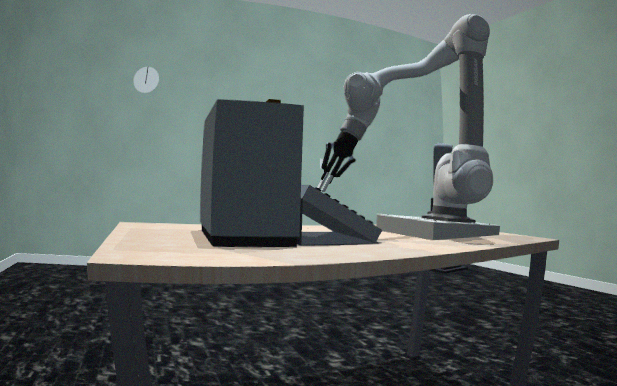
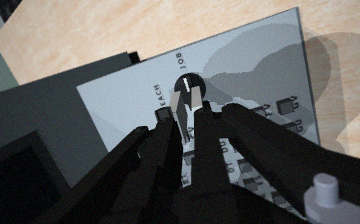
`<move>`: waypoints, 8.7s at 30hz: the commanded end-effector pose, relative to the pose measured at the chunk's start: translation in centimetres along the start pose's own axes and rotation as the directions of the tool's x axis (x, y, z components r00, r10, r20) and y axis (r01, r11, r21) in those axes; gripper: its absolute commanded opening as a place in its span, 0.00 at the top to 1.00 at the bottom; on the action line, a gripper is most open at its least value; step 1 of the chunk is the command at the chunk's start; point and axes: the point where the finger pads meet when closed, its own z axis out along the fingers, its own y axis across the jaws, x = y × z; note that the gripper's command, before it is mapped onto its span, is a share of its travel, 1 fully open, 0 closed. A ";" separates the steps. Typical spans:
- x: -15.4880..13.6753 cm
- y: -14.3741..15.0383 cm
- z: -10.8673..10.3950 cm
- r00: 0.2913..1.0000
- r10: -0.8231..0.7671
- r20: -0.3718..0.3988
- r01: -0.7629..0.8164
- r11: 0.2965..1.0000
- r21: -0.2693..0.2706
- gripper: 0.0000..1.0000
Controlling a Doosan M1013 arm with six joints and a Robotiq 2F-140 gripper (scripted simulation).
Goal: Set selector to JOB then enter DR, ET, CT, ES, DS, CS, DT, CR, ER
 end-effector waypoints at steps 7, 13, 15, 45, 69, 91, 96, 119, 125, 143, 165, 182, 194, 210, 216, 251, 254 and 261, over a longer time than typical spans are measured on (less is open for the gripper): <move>0.0 0.0 0.0 1.000 0.000 0.000 0.000 1.000 0.000 1.00; 0.0 0.0 0.0 1.000 0.000 0.000 0.000 1.000 0.000 1.00; 0.0 0.0 0.0 1.000 0.000 0.000 0.000 1.000 0.000 1.00; -15.9 1.4 1.9 0.998 -0.060 0.000 0.060 0.998 0.000 1.00; -15.9 1.4 4.1 0.998 -0.060 0.000 0.060 0.998 0.000 1.00; -15.9 1.4 4.1 0.998 -0.060 0.000 0.060 0.998 0.000 1.00; -15.9 1.4 4.2 0.998 -0.060 0.000 0.060 0.998 0.000 1.00; -15.9 1.4 5.2 0.998 -0.060 0.000 0.060 0.998 0.000 1.00; -15.9 1.4 5.4 0.998 -0.060 0.000 0.060 0.998 0.000 1.00; -15.9 1.4 5.5 0.998 -0.060 0.000 0.060 0.998 0.000 1.00; -15.9 1.4 5.3 0.998 -0.060 0.000 0.060 0.998 0.000 1.00; -15.9 1.4 3.0 0.998 -0.060 0.000 0.060 0.998 0.000 1.00; -15.9 1.4 1.9 0.998 -0.060 0.000 0.060 0.998 0.000 1.00; -10.3 3.8 1.9 0.998 -0.060 0.000 0.060 0.998 0.000 1.00; -9.0 4.3 1.9 0.998 -0.060 0.000 0.060 0.998 0.000 1.00; -9.0 4.3 4.1 0.998 -0.060 0.000 0.060 0.998 0.000 1.00; -9.0 4.3 4.1 0.998 -0.060 0.000 0.060 0.998 0.000 1.00; -9.0 4.3 4.1 0.998 -0.060 0.000 0.060 0.998 0.000 1.00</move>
